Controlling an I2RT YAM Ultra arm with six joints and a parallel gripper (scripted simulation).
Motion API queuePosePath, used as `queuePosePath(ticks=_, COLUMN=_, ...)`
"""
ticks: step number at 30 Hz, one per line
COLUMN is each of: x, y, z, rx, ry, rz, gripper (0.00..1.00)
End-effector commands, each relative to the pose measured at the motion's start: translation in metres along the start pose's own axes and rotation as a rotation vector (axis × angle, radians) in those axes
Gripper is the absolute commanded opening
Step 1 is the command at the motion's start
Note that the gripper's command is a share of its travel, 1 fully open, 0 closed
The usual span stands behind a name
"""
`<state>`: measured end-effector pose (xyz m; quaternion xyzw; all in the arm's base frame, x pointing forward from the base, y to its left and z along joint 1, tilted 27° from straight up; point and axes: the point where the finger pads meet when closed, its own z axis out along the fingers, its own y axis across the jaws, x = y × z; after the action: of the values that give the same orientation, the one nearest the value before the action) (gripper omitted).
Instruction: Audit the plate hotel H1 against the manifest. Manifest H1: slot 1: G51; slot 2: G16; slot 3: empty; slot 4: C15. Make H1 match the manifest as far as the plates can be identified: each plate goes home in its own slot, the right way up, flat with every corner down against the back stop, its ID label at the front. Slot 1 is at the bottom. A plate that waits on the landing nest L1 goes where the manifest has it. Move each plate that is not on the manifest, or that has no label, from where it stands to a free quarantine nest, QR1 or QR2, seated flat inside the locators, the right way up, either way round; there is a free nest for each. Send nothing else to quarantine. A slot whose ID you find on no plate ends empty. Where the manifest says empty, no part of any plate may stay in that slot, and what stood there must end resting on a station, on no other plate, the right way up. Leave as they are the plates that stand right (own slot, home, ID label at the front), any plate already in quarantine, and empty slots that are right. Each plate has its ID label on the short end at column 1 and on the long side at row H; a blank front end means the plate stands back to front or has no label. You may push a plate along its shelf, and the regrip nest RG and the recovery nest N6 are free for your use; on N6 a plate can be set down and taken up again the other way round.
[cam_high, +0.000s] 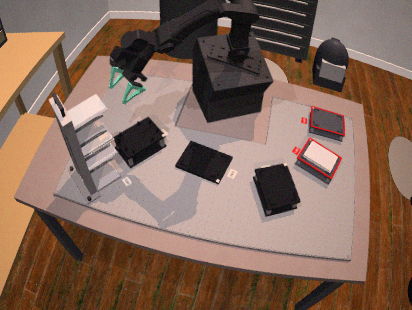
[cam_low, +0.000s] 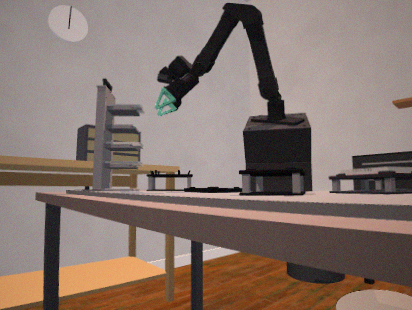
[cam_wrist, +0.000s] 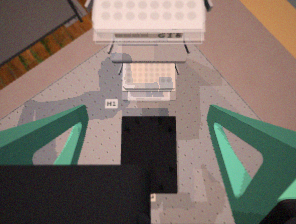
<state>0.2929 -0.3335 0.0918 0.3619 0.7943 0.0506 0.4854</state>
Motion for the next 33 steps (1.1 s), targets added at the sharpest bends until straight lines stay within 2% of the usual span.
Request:
queuePosePath(ticks=1, x=-0.013, y=-0.001, z=-0.001, rx=0.007, ry=-0.025, rz=-0.011, gripper=1.00)
queuePosePath(ticks=33, x=-0.041, y=-0.001, z=0.025, rx=0.007, ry=-0.026, rz=-0.011, gripper=1.00)
